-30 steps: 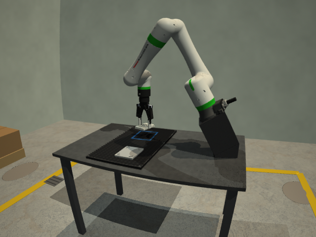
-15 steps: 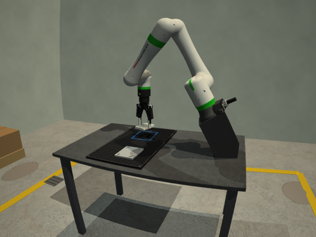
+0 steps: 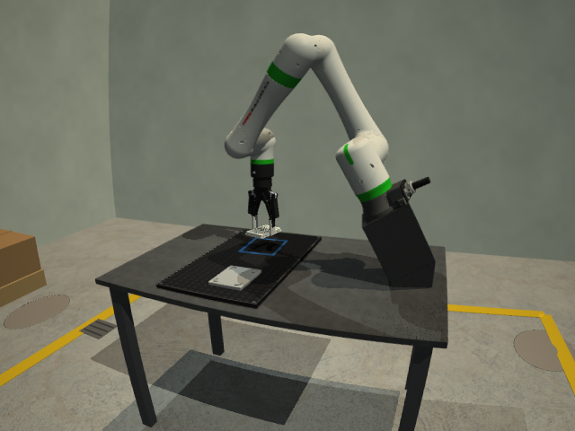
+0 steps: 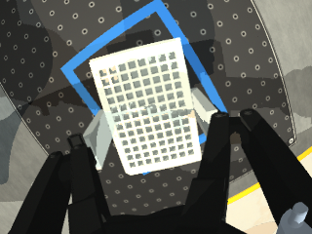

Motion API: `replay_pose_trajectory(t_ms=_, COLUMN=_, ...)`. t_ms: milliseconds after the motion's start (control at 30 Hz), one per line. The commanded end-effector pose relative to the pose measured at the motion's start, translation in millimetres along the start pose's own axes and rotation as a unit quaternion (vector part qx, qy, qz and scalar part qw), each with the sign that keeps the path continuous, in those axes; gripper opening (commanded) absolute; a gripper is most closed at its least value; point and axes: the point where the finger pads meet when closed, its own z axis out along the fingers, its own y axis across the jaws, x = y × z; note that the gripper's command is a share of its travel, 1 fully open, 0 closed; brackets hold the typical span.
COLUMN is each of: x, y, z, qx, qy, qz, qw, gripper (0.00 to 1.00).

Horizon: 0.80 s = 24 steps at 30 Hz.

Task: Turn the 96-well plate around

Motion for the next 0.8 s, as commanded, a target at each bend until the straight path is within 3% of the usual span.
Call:
replay_pose_trajectory(t_ms=0, x=0, y=0, z=1.7, qx=0.0, qy=0.0, qz=0.0, qw=1.0, gripper=0.0)
replay_pose_trajectory(t_ms=767, x=0, y=0, z=15.7, qx=0.0, qy=0.0, qz=0.0, qw=1.0, gripper=0.0)
